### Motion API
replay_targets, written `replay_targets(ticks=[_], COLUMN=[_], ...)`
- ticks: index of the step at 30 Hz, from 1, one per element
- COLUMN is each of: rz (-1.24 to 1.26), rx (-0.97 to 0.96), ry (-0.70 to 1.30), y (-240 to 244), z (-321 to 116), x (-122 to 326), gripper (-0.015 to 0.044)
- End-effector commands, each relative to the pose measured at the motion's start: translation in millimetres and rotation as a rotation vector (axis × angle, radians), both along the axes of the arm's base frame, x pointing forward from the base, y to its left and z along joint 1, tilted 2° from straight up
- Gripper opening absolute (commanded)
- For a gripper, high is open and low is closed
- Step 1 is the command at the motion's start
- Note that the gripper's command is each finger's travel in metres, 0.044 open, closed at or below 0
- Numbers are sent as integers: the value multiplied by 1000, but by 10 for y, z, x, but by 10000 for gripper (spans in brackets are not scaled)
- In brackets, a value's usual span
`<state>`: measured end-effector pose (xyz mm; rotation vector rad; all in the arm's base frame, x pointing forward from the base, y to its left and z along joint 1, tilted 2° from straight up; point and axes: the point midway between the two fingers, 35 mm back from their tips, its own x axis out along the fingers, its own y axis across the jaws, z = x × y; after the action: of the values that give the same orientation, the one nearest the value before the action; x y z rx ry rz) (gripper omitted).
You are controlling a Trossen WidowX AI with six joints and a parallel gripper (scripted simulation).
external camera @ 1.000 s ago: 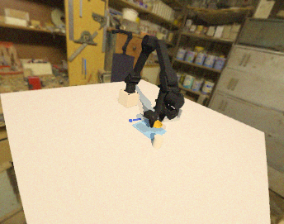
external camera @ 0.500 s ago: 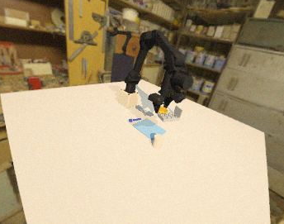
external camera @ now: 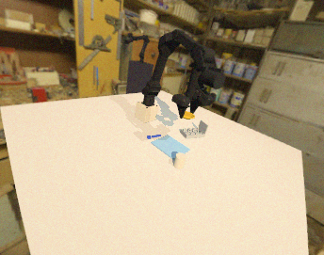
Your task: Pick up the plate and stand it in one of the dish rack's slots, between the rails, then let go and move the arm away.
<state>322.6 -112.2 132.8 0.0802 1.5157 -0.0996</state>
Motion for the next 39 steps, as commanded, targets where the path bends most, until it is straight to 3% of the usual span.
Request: replay_targets(ticks=[1,9,18,39], rz=[-95,-353,-374,-169], rx=[8,26,28,375], ry=[-2,-2,-2,-214], y=[376,1080,1127,1295], z=[34,-43,-54,-757], x=[-138,-616,-662,81], gripper=[0,0,0,0])
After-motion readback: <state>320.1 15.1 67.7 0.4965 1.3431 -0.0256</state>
